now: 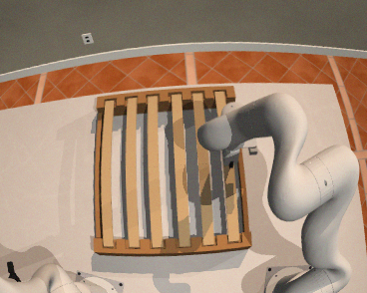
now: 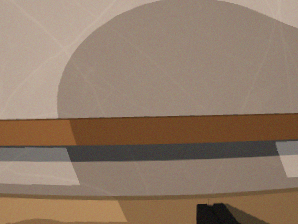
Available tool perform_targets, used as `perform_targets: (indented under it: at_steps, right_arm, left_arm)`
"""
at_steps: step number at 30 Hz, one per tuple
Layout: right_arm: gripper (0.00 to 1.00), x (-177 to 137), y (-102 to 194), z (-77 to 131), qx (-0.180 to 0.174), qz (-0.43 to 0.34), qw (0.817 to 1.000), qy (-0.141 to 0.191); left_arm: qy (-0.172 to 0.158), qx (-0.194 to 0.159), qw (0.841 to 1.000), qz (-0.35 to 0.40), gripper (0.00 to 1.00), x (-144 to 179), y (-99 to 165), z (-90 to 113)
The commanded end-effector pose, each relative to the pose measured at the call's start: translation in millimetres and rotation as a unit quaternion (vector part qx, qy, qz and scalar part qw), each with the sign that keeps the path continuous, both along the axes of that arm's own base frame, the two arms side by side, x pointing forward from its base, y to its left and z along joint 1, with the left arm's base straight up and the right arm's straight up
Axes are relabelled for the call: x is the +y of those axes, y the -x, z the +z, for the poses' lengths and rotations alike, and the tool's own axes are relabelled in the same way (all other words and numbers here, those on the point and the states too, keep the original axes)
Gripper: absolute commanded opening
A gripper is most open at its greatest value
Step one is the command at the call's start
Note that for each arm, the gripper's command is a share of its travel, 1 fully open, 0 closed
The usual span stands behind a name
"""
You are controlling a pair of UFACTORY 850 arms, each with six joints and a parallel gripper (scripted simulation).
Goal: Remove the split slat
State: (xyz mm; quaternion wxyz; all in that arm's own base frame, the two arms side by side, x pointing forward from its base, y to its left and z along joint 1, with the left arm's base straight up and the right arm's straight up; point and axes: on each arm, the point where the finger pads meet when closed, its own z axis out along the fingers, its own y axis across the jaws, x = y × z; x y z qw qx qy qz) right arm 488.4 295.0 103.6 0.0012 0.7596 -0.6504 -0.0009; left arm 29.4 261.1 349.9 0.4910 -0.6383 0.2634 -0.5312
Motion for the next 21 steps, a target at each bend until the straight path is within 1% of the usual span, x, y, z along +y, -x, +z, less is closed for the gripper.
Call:
perform_targets:
  at_steps: [1,21]
  right_arm:
    - [0.0,0.2,-0.7,0.5,-0.001,0.0,1.0,0.0]
    - [0.0,0.8,-0.7,-3.1,-0.001,0.0,1.0,-0.001]
  left_arm:
    - [0.0,0.0,1.0,0.0,1.0,0.2,0.2,0.3]
    - [0.0,0.0,1.0,0.0,1.0,0.2,0.2,0.3]
